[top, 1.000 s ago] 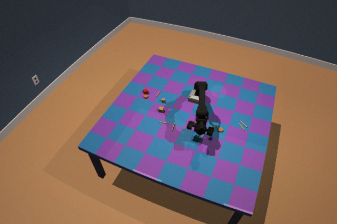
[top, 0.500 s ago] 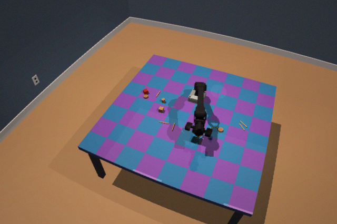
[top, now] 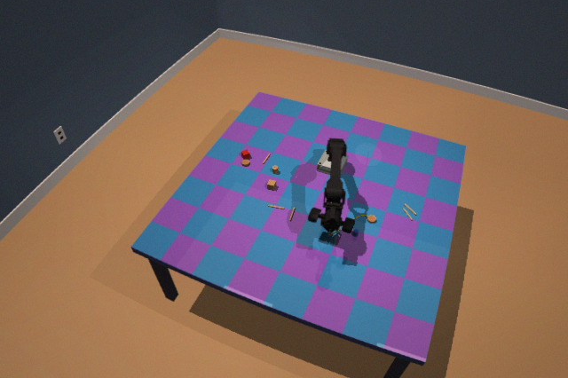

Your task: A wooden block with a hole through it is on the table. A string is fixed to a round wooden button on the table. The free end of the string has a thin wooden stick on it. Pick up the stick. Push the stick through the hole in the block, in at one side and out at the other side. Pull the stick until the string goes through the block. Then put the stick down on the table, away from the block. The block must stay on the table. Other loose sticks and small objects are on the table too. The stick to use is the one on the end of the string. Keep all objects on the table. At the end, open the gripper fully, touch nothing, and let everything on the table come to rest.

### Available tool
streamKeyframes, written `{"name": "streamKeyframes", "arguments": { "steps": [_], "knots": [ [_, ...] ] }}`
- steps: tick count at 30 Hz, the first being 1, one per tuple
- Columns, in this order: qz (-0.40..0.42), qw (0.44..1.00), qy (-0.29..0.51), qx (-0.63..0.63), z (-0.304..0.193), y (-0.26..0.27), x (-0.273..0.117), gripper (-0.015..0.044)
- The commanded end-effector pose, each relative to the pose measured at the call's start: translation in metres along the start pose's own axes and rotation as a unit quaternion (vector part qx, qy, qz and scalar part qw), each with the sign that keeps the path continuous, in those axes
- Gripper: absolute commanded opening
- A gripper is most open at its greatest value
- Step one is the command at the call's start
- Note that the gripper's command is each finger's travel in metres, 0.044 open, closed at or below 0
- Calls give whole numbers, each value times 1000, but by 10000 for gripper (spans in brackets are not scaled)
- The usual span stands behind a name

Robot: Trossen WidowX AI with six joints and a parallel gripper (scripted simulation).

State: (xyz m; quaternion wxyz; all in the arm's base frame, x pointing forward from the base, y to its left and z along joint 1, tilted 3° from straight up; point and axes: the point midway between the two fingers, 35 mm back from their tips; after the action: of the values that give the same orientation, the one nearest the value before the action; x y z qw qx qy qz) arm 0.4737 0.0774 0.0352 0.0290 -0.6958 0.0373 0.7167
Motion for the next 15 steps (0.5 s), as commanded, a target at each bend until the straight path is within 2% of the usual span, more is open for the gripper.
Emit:
{"name": "streamKeyframes", "arguments": {
  "steps": [1, 15],
  "knots": [
    [3, 1000, 9, -3, -6, 4, -3, 0],
    [5, 1000, 18, -4, -13, 10, -2, 0]
  ]
}}
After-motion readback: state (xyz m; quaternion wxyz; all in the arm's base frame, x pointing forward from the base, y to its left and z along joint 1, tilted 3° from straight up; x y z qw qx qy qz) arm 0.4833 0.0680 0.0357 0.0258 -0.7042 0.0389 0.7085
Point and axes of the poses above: the point midway between the two fingers, 35 mm back from their tips, its own x axis out along the fingers, its own y axis across the jaws, z = x × y, and after that the axes turned 1 degree about -x, right-handed
